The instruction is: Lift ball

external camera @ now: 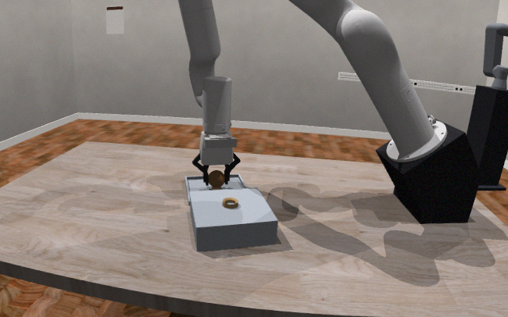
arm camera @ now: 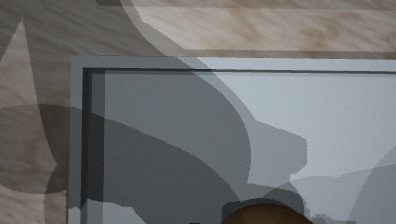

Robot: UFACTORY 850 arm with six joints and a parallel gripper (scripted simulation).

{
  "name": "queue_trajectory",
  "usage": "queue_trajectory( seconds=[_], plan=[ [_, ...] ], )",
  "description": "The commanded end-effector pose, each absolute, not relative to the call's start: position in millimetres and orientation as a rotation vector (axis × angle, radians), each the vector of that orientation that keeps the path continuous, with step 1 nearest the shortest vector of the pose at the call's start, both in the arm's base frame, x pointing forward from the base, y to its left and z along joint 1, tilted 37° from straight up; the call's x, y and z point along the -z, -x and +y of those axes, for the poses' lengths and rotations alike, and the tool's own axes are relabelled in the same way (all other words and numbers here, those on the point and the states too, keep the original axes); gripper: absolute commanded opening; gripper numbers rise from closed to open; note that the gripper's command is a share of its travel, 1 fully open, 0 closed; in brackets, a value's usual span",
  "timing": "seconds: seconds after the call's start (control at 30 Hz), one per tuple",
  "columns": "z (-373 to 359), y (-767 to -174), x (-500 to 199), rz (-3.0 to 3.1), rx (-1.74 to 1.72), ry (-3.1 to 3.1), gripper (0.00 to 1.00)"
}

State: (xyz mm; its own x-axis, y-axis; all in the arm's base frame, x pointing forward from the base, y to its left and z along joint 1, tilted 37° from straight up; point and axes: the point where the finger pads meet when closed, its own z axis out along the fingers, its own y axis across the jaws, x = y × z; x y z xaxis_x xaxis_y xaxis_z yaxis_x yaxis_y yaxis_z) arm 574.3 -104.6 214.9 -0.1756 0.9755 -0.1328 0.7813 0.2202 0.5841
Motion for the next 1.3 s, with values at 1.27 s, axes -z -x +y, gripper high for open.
queue_trajectory(
  seconds=[1.27],
  plan=[
    [-102.5,-526.6,-276.4,2.012,-0.534,-1.611,0.0]
  ],
)
